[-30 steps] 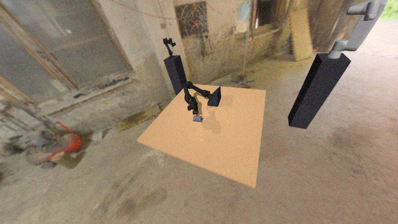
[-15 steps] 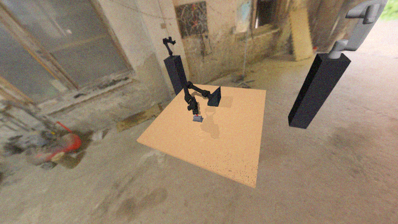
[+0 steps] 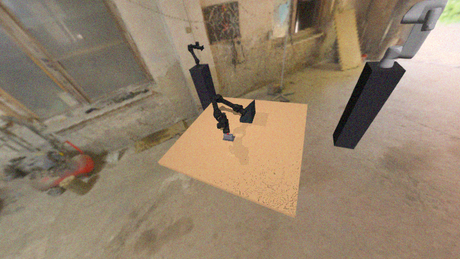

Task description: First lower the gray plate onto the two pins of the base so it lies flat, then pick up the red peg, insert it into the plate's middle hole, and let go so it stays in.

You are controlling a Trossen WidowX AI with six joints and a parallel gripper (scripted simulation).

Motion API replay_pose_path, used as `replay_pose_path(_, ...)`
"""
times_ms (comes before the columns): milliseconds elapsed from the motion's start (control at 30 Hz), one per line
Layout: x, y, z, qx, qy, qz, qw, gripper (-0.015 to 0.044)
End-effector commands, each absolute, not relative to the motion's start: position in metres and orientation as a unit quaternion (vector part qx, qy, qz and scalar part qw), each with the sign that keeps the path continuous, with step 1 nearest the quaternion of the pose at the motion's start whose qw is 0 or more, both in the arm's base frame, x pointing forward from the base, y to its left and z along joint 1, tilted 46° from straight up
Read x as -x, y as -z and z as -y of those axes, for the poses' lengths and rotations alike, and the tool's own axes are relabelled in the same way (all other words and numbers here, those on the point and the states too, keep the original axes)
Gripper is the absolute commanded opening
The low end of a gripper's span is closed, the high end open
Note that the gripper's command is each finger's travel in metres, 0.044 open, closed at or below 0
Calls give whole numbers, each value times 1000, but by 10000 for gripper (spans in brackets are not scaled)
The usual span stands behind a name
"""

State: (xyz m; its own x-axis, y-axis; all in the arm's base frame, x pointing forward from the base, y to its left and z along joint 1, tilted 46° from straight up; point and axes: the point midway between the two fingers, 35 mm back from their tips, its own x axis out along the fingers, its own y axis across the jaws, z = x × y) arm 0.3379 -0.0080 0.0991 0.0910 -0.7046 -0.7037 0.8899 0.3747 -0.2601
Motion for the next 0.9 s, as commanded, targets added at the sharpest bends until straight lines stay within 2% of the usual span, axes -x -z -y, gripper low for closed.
replay_pose_path(0,-338,-97,13,-114,547,-394,730,0)
replay_pose_path(867,-338,-97,13,-118,548,-395,728,0)
